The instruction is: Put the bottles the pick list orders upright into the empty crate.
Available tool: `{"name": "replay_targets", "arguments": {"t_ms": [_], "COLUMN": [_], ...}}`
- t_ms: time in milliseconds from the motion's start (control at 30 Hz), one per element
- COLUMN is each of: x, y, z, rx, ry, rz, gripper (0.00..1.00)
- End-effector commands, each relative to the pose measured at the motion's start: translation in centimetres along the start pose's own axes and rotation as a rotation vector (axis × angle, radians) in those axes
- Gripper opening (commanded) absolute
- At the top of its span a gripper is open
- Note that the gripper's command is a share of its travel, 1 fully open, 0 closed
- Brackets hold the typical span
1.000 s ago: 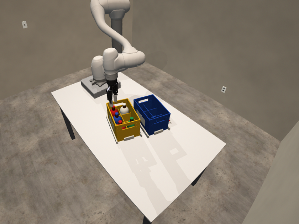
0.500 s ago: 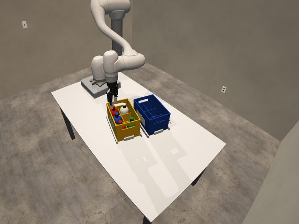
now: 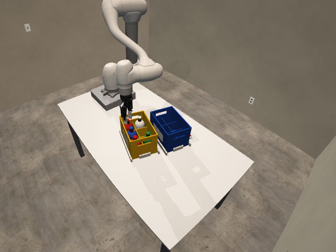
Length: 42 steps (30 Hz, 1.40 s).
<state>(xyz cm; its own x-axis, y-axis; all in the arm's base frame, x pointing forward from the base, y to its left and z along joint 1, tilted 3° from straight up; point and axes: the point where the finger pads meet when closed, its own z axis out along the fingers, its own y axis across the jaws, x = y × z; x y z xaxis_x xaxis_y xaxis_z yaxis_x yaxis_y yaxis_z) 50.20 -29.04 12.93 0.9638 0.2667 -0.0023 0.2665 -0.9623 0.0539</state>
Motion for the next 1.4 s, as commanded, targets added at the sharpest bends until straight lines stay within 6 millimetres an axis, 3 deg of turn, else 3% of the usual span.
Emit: {"name": "replay_targets", "arguments": {"t_ms": [0,633,667,1367], "x": [0.0,0.0,0.0,0.0], "y": [0.0,0.0,0.0,0.0], "z": [0.14,1.14,0.92,0.92], "rx": [0.0,0.0,0.0,0.0], "ry": [0.0,0.0,0.0,0.0], "rz": [0.0,0.0,0.0,0.0], "gripper": [0.38,0.38,0.0,0.0]}}
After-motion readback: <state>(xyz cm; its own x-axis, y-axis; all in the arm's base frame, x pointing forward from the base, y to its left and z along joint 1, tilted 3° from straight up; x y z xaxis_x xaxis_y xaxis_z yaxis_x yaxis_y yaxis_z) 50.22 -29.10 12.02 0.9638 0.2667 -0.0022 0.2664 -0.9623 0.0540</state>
